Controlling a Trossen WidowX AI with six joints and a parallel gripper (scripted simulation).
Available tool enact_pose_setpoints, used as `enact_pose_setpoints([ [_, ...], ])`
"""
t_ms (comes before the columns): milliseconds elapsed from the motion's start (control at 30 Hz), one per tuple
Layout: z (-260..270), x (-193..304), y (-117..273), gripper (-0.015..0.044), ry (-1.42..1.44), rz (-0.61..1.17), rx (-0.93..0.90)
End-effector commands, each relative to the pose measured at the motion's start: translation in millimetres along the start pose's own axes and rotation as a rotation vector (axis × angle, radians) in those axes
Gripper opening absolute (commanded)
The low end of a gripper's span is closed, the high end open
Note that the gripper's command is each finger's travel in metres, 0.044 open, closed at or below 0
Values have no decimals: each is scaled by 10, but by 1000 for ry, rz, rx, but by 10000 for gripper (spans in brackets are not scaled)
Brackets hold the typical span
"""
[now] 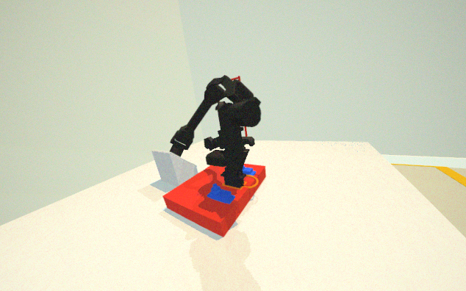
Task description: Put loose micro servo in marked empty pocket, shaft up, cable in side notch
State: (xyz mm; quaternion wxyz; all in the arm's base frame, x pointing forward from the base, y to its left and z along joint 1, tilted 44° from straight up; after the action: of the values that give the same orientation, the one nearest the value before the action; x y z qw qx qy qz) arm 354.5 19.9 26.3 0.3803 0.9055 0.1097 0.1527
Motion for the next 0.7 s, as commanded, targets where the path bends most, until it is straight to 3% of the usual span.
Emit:
enact_pose_setpoints([
  [0,2,-4,-32,0,-10,4,5],
  [667,-1,-3,-234,0,-9,4,6],
])
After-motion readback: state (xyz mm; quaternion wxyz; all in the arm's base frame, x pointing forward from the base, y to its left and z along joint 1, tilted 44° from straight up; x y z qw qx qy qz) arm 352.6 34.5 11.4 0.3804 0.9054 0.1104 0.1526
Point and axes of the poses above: the point midway between the two fingers, 35 mm back from their tips, its own y axis back along the fingers, its own z axis across the jaws, x = y × z, the point moved 2 cm from there along y, back along the fingers, and after that the axes turned 13 degrees about y, right-handed, at the moved point
